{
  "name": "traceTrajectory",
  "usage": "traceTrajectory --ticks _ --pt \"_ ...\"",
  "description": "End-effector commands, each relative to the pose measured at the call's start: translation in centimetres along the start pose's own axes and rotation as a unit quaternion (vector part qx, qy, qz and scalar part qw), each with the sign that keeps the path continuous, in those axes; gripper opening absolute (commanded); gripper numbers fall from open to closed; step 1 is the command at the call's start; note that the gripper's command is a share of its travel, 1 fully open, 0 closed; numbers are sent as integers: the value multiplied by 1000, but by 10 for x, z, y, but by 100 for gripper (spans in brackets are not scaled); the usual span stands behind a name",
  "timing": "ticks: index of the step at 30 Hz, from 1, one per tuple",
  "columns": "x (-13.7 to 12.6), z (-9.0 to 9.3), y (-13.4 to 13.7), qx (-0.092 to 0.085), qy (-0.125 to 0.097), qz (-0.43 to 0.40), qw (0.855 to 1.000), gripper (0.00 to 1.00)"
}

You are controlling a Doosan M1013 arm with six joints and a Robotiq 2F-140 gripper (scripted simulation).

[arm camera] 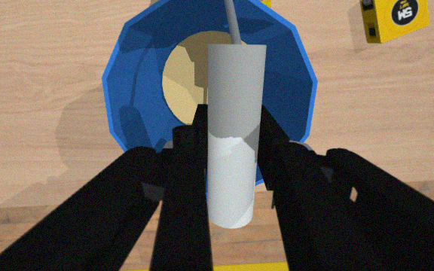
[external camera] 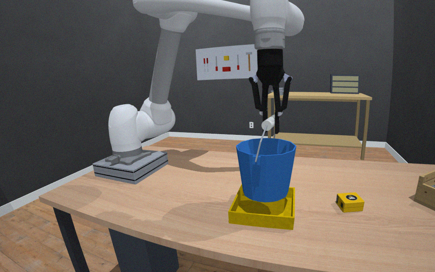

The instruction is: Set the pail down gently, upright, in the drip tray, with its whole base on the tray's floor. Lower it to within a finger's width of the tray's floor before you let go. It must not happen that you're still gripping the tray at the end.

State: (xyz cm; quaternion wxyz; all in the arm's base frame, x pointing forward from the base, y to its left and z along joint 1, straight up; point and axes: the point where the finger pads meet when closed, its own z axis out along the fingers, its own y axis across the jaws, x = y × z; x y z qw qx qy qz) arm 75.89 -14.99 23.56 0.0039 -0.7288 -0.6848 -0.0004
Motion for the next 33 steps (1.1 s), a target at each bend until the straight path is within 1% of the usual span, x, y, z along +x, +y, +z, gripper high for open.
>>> traceTrajectory --ticks 1,7,33 --pt "0 1 0 -1 0 0 1000 10" --pt "0 5 0 -1 0 0 1000 10" --pt "0 36 0 -1 0 0 1000 10"
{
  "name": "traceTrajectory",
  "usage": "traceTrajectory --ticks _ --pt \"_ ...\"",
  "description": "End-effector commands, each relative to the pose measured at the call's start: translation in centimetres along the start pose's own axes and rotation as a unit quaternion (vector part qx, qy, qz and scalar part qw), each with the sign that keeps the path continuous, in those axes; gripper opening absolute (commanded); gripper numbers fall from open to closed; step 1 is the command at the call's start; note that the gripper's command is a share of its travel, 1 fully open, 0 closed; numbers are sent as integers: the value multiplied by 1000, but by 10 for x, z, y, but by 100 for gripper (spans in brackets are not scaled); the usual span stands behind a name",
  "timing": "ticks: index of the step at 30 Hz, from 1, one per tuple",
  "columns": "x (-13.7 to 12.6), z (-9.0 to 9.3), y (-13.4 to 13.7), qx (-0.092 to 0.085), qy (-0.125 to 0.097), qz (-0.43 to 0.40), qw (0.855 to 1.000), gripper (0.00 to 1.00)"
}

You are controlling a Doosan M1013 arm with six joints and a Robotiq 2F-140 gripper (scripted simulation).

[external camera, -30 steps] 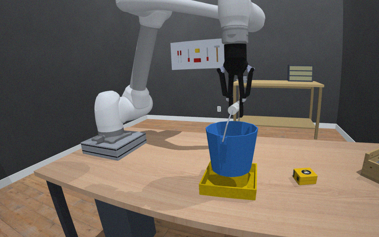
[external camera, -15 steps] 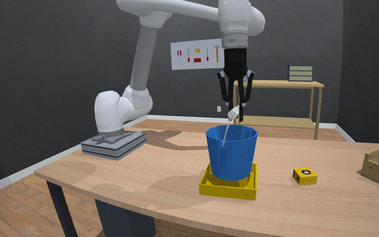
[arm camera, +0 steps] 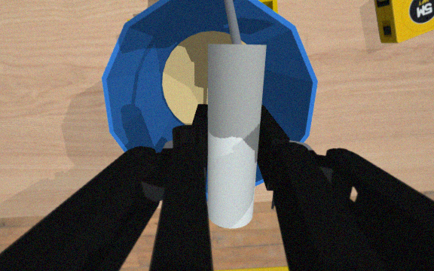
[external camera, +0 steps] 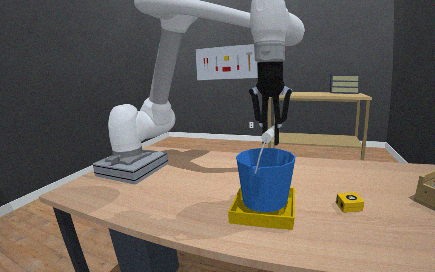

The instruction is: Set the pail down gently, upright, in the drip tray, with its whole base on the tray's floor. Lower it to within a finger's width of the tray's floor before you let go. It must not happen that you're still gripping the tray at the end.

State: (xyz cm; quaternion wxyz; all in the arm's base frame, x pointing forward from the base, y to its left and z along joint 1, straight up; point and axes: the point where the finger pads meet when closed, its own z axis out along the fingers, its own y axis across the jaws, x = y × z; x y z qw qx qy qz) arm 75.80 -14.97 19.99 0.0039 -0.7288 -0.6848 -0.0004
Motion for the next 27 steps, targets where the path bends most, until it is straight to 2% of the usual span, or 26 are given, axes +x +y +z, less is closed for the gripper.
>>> traceTrajectory --ticks 1,27 --pt "0 2 0 -1 0 0 1000 10" --pt "0 25 0 -1 0 0 1000 10"
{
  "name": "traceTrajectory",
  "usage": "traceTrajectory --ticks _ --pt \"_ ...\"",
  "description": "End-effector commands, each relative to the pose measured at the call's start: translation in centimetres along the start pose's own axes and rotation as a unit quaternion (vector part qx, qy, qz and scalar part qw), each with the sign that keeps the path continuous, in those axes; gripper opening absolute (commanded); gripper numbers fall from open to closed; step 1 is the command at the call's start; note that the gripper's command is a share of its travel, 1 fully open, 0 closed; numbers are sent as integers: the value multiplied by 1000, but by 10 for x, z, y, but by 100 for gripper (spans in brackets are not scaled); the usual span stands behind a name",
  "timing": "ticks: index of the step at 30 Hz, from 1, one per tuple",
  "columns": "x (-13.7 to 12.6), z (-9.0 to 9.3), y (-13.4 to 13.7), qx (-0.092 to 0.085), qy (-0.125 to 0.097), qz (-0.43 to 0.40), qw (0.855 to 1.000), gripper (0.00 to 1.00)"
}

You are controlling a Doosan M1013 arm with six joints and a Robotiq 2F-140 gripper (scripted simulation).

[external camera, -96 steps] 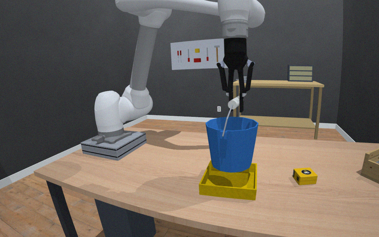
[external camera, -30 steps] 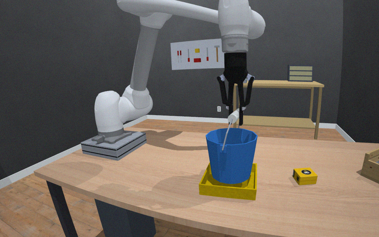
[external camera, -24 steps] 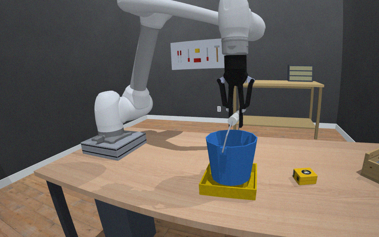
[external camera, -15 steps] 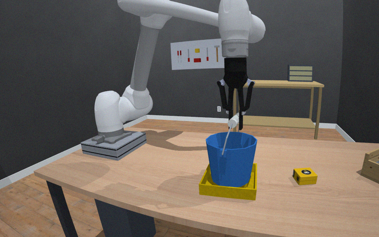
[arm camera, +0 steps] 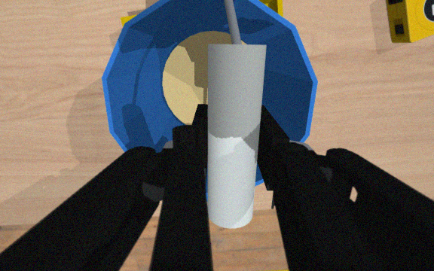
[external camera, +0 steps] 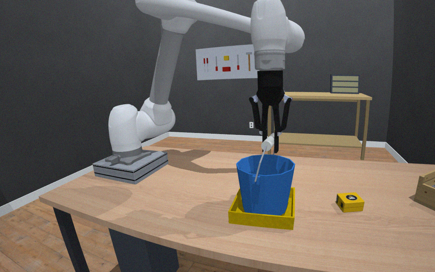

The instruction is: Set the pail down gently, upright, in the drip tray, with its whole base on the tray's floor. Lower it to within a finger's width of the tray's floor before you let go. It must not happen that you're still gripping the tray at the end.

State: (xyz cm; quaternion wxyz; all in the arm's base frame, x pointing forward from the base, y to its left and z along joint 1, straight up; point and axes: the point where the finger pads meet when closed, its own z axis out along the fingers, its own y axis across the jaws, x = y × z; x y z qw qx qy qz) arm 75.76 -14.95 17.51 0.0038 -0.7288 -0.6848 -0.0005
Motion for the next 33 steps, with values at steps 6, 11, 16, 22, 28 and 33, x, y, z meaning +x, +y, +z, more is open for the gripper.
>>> traceTrajectory --ticks 6,11,16,22,28,33 --pt "0 4 0 -1 0 0 1000 10" --pt "0 6 0 -1 0 0 1000 10" --pt "0 7 0 -1 0 0 1000 10" --pt "0 8 0 -1 0 0 1000 10" --pt "0 8 0 -1 0 0 1000 10" --pt "0 8 0 -1 0 0 1000 10"
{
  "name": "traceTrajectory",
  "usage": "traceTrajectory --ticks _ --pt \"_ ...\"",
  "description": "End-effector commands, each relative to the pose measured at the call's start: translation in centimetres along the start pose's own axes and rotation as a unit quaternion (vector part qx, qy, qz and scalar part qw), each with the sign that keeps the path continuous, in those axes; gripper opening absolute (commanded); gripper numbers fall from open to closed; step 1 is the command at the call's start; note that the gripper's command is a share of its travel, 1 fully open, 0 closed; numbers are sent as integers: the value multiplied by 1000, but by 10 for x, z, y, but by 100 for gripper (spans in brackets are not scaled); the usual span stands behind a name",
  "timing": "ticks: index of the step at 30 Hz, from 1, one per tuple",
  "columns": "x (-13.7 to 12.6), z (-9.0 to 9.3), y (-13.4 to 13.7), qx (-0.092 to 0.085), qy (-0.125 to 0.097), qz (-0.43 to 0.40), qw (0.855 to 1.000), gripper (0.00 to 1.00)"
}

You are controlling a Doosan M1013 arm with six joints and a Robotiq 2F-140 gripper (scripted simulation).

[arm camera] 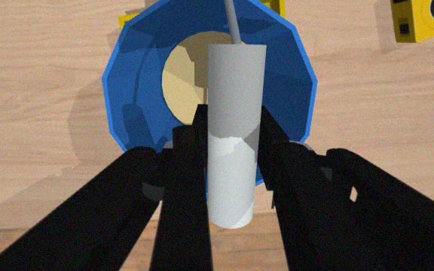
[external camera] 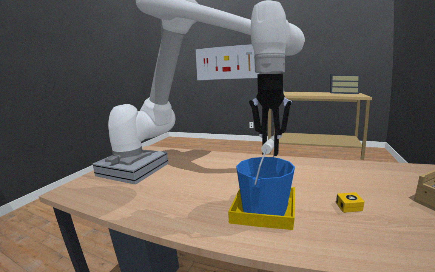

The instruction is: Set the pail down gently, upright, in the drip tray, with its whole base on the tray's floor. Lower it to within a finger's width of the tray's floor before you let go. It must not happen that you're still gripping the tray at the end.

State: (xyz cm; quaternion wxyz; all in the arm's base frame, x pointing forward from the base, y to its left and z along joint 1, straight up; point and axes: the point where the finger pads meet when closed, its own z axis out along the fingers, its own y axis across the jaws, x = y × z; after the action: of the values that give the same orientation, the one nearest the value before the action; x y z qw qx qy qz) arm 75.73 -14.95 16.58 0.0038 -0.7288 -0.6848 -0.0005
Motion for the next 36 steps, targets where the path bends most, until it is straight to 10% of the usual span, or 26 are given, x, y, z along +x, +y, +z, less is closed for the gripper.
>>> traceTrajectory --ticks 1,34,35,36 --pt "0 -1 0 -1 0 0 1000 10" --pt "0 -1 0 -1 0 0 1000 10" --pt "0 -1 0 -1 0 0 1000 100" --pt "0 -1 0 -1 0 0 1000 100"
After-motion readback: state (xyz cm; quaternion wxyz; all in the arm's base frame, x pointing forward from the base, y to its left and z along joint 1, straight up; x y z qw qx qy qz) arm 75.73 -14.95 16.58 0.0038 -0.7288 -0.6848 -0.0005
